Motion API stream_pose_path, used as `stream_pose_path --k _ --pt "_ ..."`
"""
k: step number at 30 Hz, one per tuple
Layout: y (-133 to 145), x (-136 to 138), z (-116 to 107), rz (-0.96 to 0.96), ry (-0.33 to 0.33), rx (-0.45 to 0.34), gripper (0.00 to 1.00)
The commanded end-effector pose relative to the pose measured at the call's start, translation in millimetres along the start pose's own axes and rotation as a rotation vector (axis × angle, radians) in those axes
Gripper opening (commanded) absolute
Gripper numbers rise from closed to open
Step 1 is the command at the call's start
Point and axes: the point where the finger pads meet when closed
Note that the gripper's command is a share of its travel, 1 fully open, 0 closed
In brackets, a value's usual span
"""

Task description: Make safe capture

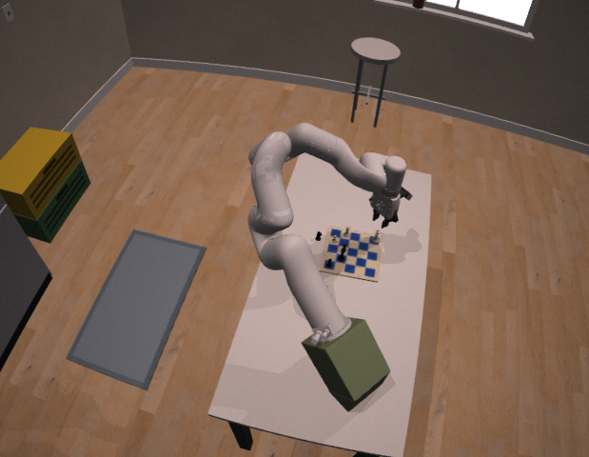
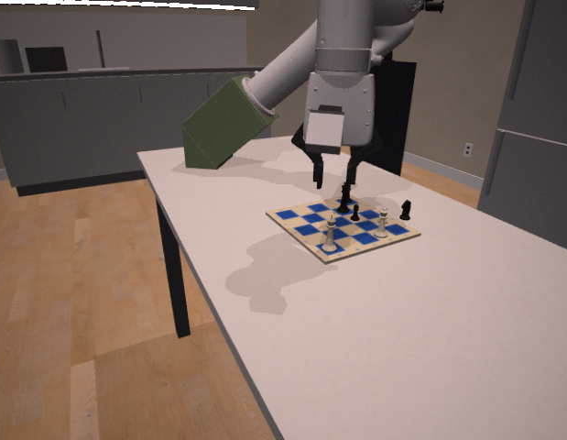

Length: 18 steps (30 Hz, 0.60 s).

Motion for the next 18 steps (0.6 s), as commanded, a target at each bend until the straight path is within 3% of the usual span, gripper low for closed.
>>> stream_pose_path --k 1,18 --pt "-1.3 -0.5 2.6 -0.001 0.0 0.003 0.42" --pt "-2.3 -0.7 26.0 -0.001 0.0 0.003 0.42"
Point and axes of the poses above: the point where the finger pads meet when closed, its own z axis out along the fingers, its own x axis across the jaws, y = z × x, and after that the axes turned 4 degrees about z, right-handed
